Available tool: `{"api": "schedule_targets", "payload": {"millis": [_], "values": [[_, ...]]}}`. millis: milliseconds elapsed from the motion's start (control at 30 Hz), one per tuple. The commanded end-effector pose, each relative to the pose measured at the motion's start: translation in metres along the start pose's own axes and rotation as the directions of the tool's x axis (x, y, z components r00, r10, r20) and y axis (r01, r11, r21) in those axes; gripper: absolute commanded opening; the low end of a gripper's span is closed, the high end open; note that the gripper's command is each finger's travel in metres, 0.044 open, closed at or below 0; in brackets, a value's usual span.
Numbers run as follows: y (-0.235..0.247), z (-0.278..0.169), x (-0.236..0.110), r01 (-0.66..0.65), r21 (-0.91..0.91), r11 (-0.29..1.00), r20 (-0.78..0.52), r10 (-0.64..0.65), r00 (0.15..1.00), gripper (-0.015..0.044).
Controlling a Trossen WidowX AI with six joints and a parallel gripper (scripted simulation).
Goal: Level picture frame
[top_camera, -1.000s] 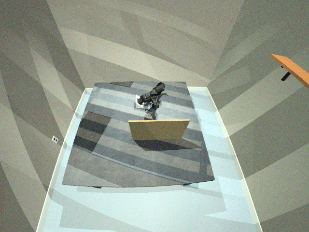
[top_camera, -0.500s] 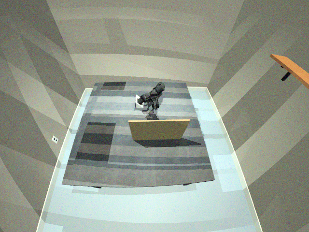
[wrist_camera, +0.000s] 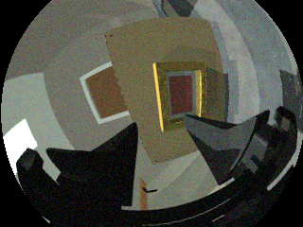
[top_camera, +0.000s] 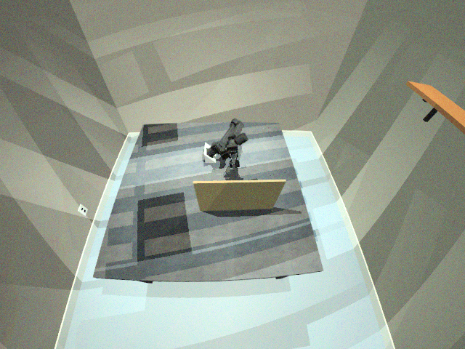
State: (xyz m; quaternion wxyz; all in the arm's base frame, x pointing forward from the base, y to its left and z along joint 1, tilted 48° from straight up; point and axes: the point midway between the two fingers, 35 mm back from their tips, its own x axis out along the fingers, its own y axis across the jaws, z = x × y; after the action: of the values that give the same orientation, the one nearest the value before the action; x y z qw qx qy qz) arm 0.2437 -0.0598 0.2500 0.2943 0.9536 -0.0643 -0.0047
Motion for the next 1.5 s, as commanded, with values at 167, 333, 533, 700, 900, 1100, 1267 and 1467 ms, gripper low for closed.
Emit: {"api": "schedule_targets", "payload": {"millis": [167,333,533,700,900,1100,1267,1467], "values": [[-0.024,0.002,-0.001,-0.004,-0.001,1.000,0.000,0.004,1.000,0.0260],[-0.024,0.002,-0.001,-0.004,-0.001,1.000,0.000,0.004,1.000,0.0260],[-0.024,0.002,-0.001,-0.004,-0.001,1.000,0.000,0.004,1.000,0.0260],[-0.022,0.000,0.005,-0.004,-0.001,1.000,-0.001,0.004,1.000,0.0260],[-0.019,-0.003,0.040,-0.005,-0.001,1.000,-0.002,0.005,1.000,0.0260],[-0.023,0.001,0.078,-0.006,-0.001,1.000,-0.004,0.006,1.000,0.0260],[-0.023,0.001,0.079,-0.006,-0.001,1.000,-0.004,0.006,1.000,0.0260],[-0.023,0.001,0.079,-0.006,-0.001,1.000,-0.004,0.006,1.000,0.0260]]}}
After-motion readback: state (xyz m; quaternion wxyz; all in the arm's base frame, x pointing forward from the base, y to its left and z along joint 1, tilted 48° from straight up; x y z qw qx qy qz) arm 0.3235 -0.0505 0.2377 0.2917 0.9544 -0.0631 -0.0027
